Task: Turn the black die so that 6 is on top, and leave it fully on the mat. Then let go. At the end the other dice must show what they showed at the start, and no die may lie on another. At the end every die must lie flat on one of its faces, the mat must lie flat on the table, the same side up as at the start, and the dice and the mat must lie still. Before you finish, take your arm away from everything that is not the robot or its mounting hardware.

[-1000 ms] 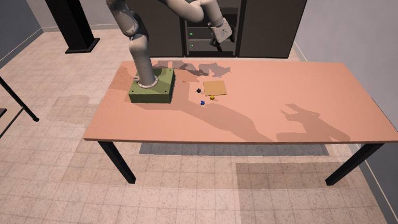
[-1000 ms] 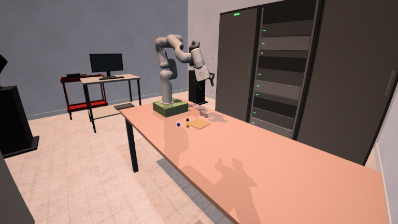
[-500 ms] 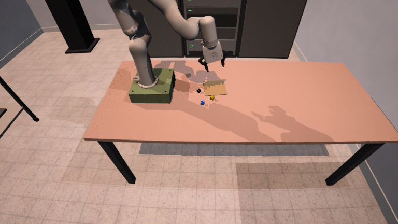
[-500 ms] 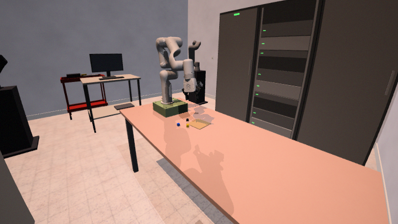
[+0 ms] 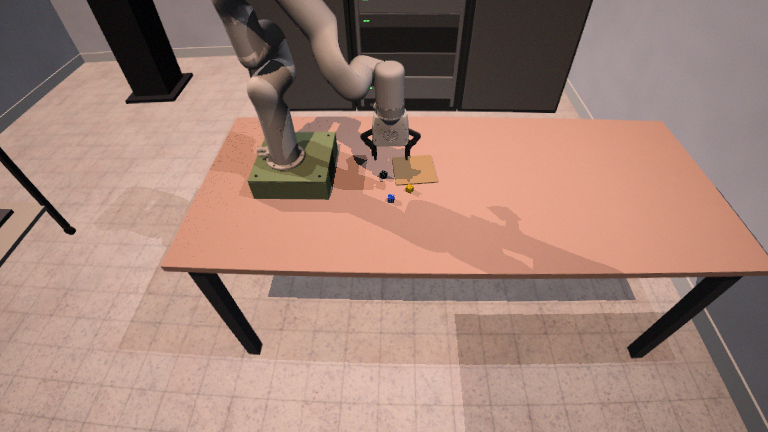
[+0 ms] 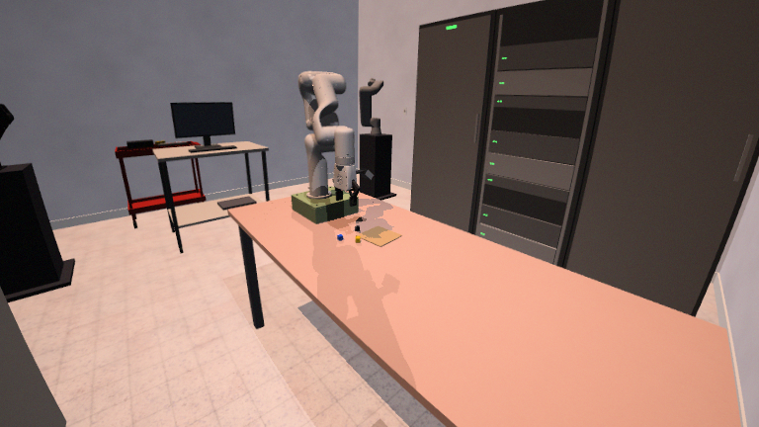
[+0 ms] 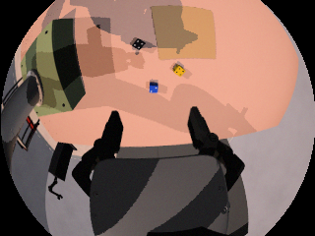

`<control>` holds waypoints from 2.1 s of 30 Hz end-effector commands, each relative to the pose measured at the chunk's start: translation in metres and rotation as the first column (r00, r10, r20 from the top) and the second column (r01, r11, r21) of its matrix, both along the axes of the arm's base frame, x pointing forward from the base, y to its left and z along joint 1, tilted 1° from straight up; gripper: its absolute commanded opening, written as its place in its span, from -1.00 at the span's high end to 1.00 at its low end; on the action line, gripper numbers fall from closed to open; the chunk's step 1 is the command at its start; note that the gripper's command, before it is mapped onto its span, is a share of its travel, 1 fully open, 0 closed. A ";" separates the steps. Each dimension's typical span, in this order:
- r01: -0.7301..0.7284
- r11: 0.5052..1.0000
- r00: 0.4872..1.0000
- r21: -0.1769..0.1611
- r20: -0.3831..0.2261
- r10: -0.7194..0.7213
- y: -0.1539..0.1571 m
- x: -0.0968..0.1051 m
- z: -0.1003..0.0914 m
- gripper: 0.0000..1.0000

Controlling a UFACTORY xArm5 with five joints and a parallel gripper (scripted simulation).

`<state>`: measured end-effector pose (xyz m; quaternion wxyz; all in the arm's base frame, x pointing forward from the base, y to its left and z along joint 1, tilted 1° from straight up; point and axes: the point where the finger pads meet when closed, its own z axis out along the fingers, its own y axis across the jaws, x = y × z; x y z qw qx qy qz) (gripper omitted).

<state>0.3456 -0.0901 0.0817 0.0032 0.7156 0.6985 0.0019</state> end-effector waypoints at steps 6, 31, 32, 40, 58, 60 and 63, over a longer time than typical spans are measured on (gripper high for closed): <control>0.015 1.000 1.000 0.001 -0.006 -0.015 -0.004 -0.003 -0.002 -1.00; 0.012 1.000 1.000 0.001 -0.004 -0.012 -0.011 -0.004 -0.101 -1.00; 0.012 1.000 1.000 0.001 -0.004 -0.012 -0.011 -0.004 -0.105 -1.00; 0.012 1.000 1.000 0.001 -0.004 -0.012 -0.012 -0.004 -0.112 -1.00; 0.012 1.000 1.000 0.001 -0.004 -0.012 -0.012 -0.004 -0.112 -1.00; 0.012 1.000 1.000 0.001 -0.004 -0.012 -0.012 -0.004 -0.112 -1.00; 0.012 1.000 1.000 0.001 -0.004 -0.012 -0.012 -0.004 -0.112 -1.00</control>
